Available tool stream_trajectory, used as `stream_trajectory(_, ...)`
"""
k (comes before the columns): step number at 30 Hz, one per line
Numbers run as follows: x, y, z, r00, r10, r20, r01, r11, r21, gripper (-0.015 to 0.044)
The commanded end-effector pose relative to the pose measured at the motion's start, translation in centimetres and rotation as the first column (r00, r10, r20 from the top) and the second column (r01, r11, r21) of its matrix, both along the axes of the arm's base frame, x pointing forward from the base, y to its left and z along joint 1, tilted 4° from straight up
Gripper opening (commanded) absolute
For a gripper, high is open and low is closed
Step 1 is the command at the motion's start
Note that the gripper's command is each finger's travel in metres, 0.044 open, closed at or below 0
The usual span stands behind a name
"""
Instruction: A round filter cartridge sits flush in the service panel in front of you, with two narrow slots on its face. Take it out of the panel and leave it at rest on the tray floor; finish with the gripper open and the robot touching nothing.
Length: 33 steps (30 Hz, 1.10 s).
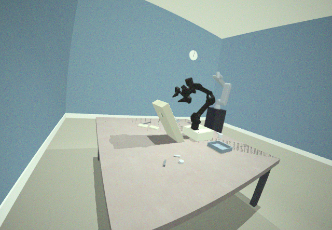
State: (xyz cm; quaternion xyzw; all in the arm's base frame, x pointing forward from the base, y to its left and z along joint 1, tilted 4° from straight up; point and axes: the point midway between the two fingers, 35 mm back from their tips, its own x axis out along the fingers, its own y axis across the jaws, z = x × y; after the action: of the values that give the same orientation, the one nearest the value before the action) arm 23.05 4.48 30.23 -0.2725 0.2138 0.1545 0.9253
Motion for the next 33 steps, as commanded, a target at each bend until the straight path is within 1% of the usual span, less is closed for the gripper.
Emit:
stream_trajectory(1, -0.1, -0.1, -3.6, 0.982, -0.073, -0.171, 0.089, 0.992, 0.086, 0.0305)
stream_trajectory(5, -1.5, -0.4, -10.0, 0.873, -0.208, -0.442, 0.314, 0.932, 0.180, 0.0305)
stream_trajectory(7, -2.2, -0.6, -11.9, 0.818, -0.248, -0.519, 0.392, 0.901, 0.187, 0.0305)
stream_trajectory(15, -2.2, -0.6, -12.2, 0.811, -0.253, -0.528, 0.402, 0.897, 0.187, 0.0305)
stream_trajectory(33, -0.4, -0.2, -14.5, 0.811, -0.253, -0.527, 0.401, 0.897, 0.187, 0.0305)
